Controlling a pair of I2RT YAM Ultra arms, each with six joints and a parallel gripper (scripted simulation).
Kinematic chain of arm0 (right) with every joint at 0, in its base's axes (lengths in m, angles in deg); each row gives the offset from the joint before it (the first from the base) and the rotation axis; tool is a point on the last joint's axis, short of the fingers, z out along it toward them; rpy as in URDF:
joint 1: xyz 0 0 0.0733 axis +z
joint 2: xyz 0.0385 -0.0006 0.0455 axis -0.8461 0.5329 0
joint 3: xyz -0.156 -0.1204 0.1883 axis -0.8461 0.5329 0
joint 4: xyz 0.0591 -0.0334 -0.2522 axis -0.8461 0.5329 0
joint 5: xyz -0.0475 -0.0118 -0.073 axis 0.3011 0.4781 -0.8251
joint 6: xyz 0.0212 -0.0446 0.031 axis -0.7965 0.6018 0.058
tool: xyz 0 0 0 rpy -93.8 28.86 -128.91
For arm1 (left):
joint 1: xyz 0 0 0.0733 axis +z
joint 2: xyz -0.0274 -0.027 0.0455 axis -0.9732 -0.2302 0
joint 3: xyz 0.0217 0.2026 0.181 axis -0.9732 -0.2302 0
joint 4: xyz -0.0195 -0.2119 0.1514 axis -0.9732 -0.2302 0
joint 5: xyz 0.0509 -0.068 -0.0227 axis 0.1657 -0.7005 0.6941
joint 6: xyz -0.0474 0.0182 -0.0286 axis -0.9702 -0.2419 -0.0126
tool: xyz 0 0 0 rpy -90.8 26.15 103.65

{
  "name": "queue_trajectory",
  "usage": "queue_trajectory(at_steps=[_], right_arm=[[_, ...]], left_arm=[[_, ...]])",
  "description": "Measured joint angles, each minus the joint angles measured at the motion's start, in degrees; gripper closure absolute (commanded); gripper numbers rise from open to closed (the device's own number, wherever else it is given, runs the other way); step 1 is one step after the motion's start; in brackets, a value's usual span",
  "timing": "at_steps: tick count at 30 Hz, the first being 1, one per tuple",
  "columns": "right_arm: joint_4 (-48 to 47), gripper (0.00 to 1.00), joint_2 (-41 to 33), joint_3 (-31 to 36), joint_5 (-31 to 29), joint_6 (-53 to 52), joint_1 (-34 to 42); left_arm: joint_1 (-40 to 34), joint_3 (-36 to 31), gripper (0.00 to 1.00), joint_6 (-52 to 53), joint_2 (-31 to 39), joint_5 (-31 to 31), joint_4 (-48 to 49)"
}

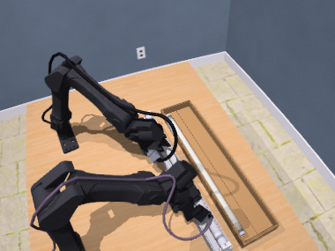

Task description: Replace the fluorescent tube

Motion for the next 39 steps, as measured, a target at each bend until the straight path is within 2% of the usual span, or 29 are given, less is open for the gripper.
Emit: queue_trajectory(at_steps=[39], right_arm=[[31.7,0.89,11.8,-24.5,1.3,-0.1,-0.6]], left_arm=[[5.4,21.4,0.89,0.3,-9.1,-15.0,-25.4]])
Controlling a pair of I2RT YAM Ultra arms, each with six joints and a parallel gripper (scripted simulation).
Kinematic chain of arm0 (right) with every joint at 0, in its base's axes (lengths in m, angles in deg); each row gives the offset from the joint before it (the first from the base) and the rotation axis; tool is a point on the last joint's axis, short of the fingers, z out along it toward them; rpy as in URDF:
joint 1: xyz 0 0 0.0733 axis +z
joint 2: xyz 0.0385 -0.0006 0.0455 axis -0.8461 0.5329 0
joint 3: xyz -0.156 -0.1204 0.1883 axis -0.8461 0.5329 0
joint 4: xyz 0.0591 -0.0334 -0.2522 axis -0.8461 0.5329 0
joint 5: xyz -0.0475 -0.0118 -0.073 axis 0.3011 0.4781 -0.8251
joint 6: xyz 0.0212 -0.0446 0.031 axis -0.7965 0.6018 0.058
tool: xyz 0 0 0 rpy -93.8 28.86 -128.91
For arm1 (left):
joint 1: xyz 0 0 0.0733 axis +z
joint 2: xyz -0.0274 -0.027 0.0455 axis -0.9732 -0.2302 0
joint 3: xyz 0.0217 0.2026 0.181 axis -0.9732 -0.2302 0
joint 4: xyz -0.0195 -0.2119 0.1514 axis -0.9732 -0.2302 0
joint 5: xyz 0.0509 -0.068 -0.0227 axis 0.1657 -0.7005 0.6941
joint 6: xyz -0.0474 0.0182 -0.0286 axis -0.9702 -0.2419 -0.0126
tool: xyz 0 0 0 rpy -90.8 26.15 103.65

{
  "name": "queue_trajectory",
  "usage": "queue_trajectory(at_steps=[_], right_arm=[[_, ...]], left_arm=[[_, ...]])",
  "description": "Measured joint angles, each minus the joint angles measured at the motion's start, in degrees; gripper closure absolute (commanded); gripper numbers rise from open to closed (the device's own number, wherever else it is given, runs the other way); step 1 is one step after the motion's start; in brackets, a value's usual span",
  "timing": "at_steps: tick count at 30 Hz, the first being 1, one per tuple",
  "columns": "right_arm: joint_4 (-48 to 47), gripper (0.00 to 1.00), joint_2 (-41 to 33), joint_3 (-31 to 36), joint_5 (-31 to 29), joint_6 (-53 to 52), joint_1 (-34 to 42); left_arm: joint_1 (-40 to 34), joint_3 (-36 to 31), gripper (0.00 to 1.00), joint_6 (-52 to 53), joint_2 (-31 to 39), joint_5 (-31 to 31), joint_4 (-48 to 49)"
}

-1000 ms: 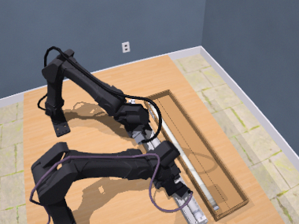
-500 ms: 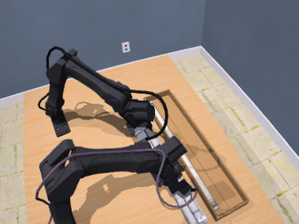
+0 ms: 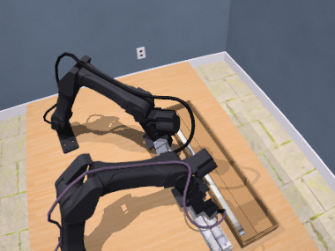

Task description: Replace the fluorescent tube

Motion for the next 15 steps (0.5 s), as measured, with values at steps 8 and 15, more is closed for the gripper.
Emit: queue_trajectory(at_steps=[8,15], right_arm=[[5.8,0.89,3.0,-5.2,0.3,0.0,-0.1],[10.5,0.89,5.5,-9.5,0.5,0.0,-0.2]], left_arm=[[1.1,4.5,0.89,0.5,-2.3,-2.9,-4.5],[2.0,8.5,0.89,1.0,-4.5,-5.3,-8.5]])
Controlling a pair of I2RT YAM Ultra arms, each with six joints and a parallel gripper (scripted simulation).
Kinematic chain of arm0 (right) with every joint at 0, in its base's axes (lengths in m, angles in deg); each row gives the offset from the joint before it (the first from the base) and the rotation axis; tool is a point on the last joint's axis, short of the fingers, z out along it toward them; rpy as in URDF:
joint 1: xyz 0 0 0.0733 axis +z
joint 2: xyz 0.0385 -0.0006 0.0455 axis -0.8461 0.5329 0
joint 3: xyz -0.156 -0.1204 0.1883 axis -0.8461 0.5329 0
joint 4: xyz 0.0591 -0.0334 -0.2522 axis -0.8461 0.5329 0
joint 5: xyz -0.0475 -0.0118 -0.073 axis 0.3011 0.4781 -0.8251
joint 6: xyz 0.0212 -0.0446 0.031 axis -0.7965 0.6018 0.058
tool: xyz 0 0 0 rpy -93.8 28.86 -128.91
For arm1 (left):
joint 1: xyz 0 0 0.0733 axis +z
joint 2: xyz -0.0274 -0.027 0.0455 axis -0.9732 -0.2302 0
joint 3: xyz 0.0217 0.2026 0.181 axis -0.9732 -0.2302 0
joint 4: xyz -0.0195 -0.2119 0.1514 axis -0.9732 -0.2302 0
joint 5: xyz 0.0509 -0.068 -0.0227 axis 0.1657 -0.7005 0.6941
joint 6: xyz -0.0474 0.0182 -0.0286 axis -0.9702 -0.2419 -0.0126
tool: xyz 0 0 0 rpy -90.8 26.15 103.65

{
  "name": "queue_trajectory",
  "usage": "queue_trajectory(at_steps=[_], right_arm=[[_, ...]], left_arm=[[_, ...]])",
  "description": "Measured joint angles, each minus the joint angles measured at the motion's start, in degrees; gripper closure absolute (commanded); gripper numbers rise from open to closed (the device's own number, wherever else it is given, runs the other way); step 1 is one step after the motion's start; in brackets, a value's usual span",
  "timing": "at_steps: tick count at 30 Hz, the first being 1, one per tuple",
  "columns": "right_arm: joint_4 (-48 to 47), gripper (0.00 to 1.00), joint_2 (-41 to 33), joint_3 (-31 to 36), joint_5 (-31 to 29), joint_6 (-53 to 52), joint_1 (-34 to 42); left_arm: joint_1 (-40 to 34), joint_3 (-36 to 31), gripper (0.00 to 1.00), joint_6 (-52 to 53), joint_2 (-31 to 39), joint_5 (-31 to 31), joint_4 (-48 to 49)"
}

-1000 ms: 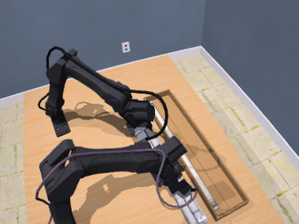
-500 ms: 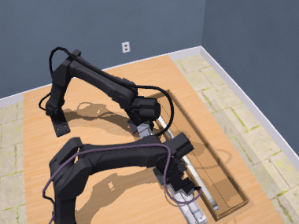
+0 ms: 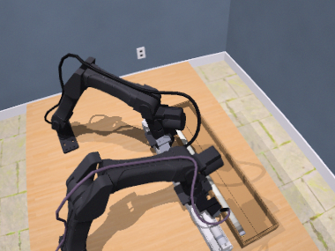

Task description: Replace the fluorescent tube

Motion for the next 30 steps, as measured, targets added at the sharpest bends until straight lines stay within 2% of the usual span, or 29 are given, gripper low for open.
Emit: queue_trajectory(at_steps=[14,25,26,30], right_arm=[[8.6,0.89,5.0,-8.3,0.3,0.1,-0.1],[10.8,0.89,6.2,-10.4,0.4,0.1,-0.2],[10.8,0.89,6.3,-10.5,0.4,0.1,-0.2],[10.8,0.89,6.3,-10.5,0.4,0.1,-0.2]], left_arm=[[1.4,7.6,0.89,1.0,-4.2,-3.5,-7.1],[1.7,9.7,0.89,1.2,-5.4,-4.3,-9.0],[1.7,9.8,0.51,1.3,-5.4,-4.3,-9.0],[1.8,10.3,0.51,1.3,-5.4,-4.2,-8.3]])
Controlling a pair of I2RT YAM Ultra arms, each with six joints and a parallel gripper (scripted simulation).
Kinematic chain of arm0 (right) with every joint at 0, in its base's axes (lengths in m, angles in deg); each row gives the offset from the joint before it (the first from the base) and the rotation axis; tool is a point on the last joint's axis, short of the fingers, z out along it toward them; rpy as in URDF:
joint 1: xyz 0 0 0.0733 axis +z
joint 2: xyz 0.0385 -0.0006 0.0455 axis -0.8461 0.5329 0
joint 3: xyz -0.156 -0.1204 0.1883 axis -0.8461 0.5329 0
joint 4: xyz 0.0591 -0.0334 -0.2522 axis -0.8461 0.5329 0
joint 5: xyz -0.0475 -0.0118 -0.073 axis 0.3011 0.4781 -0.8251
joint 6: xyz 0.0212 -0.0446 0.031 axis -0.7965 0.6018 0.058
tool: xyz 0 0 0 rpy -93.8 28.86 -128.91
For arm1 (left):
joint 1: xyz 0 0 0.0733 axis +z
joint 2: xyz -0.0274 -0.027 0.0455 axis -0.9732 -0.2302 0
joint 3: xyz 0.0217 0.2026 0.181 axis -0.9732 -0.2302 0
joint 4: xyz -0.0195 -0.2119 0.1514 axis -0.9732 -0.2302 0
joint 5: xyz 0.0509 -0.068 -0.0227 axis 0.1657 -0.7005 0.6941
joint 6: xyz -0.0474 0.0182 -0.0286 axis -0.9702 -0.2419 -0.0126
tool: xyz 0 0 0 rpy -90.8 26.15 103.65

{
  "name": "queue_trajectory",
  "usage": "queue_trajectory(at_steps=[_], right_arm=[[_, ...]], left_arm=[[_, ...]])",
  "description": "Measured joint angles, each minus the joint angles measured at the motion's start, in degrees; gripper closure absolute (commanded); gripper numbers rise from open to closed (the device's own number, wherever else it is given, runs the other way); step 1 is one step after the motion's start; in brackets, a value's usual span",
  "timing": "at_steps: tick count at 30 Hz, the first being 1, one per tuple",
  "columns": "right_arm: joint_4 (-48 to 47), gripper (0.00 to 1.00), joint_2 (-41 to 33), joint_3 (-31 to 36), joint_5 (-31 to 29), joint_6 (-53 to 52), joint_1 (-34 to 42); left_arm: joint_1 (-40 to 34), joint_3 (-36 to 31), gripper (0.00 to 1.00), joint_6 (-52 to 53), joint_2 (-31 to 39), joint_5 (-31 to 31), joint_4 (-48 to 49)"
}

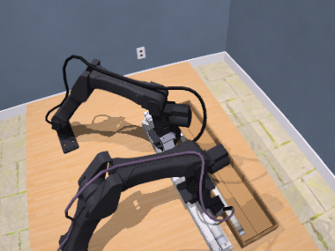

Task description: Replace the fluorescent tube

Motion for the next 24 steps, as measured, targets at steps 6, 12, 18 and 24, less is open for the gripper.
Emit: queue_trajectory(at_steps=[6,12,18,24], right_arm=[[0.0,0.89,0.0,0.0,0.0,0.0,0.0],[0.0,0.89,0.0,0.0,0.0,0.0,0.0],[-0.8,0.51,-0.1,-1.1,0.0,0.0,0.0],[-0.9,0.51,-0.1,-1.1,0.0,0.0,0.0]], left_arm=[[0.1,0.2,0.51,0.0,0.0,0.0,0.4],[0.0,0.2,0.51,0.0,0.0,0.0,0.4],[0.0,0.2,0.51,0.0,0.0,0.0,0.4],[0.0,0.2,0.51,0.0,0.0,0.0,0.4]])
